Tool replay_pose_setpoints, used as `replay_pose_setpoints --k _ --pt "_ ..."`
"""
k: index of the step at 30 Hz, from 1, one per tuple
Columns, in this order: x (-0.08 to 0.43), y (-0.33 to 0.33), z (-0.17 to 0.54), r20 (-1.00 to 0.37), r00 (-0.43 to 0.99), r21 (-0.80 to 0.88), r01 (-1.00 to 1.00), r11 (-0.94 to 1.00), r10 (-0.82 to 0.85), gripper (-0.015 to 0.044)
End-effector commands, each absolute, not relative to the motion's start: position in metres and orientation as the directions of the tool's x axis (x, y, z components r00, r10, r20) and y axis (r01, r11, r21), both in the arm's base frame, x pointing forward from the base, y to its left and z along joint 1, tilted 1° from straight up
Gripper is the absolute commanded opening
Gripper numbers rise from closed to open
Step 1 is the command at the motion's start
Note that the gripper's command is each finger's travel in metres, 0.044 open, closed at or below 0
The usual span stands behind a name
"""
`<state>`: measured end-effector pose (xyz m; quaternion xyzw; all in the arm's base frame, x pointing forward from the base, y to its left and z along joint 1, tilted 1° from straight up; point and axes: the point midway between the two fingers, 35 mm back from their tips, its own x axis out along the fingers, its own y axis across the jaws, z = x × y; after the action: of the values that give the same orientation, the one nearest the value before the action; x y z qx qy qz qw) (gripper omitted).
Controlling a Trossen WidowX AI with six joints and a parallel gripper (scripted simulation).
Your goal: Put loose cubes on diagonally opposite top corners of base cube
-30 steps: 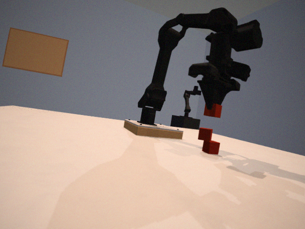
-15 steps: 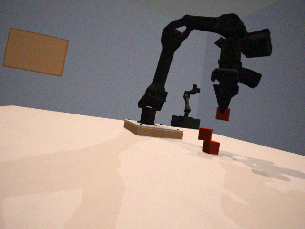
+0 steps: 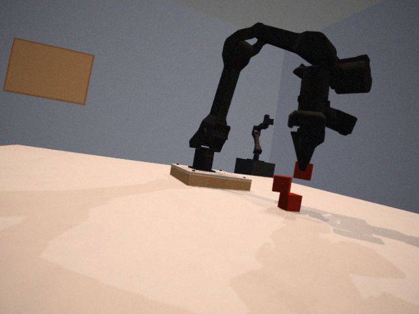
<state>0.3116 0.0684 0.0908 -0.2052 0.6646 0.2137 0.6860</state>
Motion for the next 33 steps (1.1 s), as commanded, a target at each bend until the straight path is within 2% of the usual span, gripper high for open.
replay_pose_setpoints --k 1,33 --pt "0.312 0.068 0.089 -0.999 0.026 0.001 -0.569 0.822 0.02 0.0105" --pt "0.314 0.069 0.058 -0.999 0.026 0.002 -0.564 0.826 0.02 0.0105"
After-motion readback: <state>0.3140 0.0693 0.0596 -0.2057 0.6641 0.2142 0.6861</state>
